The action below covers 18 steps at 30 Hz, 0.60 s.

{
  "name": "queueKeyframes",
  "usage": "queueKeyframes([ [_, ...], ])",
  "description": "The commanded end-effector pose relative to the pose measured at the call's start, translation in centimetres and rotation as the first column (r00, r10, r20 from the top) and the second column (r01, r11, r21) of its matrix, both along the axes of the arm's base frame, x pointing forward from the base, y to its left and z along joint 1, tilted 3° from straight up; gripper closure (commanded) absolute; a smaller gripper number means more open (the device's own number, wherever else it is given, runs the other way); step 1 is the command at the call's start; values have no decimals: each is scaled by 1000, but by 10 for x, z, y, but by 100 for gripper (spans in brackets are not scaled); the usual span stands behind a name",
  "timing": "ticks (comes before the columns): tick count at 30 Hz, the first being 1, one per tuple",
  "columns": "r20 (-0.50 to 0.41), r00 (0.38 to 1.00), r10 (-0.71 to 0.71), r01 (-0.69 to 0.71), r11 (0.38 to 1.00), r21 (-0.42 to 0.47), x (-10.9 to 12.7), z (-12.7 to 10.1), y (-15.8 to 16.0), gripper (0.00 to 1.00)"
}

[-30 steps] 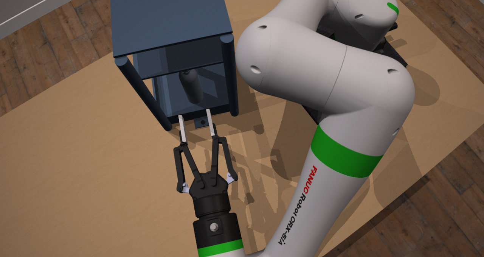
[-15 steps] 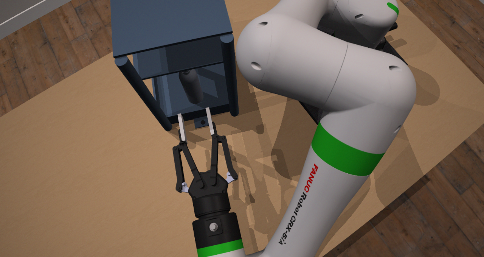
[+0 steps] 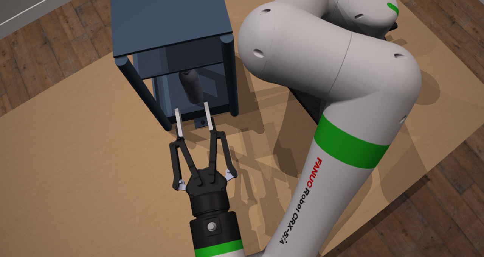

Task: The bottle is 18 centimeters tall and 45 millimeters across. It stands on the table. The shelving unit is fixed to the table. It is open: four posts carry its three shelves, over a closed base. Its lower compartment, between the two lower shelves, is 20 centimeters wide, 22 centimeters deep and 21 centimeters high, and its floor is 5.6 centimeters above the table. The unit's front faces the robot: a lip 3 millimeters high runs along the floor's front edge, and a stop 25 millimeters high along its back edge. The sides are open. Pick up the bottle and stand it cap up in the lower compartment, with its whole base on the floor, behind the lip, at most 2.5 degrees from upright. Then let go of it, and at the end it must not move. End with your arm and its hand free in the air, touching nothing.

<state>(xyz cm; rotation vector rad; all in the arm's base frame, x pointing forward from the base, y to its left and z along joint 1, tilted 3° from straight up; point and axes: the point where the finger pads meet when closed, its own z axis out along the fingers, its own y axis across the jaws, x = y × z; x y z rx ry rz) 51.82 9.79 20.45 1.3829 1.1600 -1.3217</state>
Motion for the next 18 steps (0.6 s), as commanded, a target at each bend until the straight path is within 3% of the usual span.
queueKeyframes([
  [1,0,1000,0,0,1000,0,0,12,-1,62],
  [18,0,1000,0,0,1000,0,0,52,-3,62],
])
